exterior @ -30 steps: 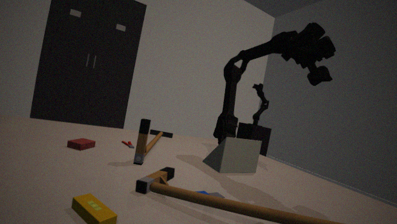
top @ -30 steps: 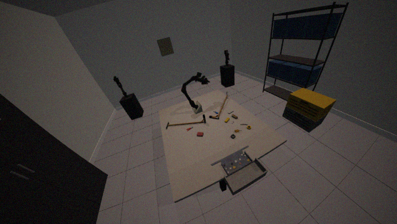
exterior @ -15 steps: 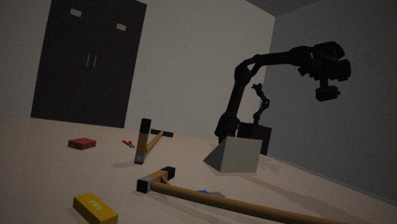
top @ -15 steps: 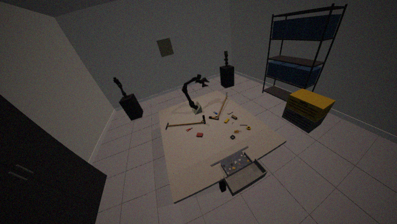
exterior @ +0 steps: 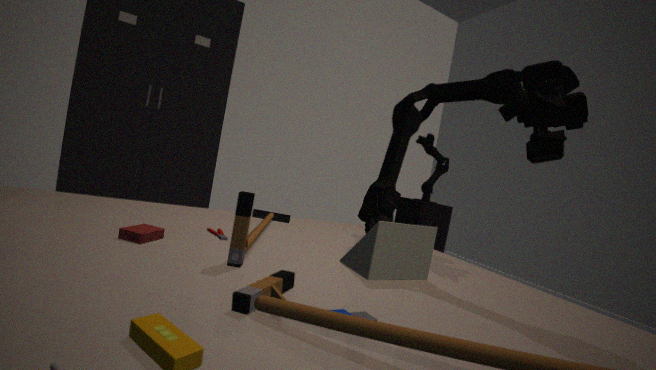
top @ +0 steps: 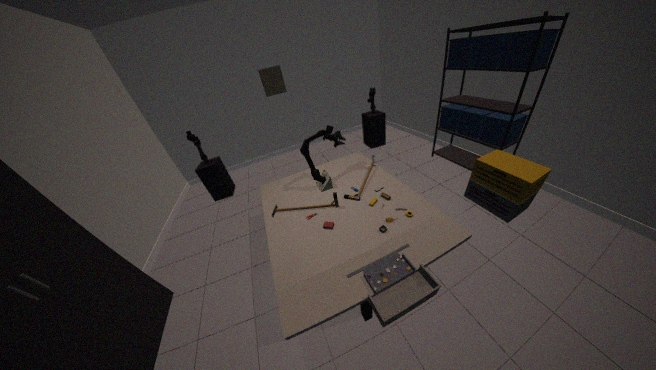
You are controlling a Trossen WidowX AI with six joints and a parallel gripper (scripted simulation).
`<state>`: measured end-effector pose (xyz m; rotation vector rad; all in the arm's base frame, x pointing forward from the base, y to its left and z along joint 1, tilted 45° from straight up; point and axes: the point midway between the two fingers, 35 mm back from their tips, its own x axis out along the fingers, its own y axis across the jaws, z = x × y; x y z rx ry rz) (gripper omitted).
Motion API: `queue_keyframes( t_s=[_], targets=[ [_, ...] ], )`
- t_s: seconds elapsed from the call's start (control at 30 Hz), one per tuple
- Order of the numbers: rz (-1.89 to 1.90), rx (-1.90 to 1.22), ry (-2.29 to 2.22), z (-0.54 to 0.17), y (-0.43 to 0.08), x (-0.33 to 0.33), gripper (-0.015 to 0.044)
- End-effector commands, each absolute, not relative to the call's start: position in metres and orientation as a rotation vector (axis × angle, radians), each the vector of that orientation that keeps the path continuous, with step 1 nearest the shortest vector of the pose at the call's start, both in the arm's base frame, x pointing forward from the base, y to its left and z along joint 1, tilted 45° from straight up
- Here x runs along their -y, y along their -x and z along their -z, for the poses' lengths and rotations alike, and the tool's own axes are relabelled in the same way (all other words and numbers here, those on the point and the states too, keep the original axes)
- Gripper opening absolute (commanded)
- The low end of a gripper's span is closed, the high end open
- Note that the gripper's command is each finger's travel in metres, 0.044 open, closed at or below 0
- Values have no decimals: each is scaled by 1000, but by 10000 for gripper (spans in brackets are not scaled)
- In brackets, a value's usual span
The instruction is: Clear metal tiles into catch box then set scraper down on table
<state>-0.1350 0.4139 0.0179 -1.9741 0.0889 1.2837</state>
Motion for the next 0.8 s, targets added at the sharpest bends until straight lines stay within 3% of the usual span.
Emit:
queue_keyframes(
  t_s=[0.0, 0.2, 0.77],
  targets=[
    [-1235, -146, 1946, -18, 114, -419, 151],
    [-1173, -223, 1906, -17, 86, -425, 0],
    [-992, -426, 1782, -16, 2, -432, 0]
  ],
)
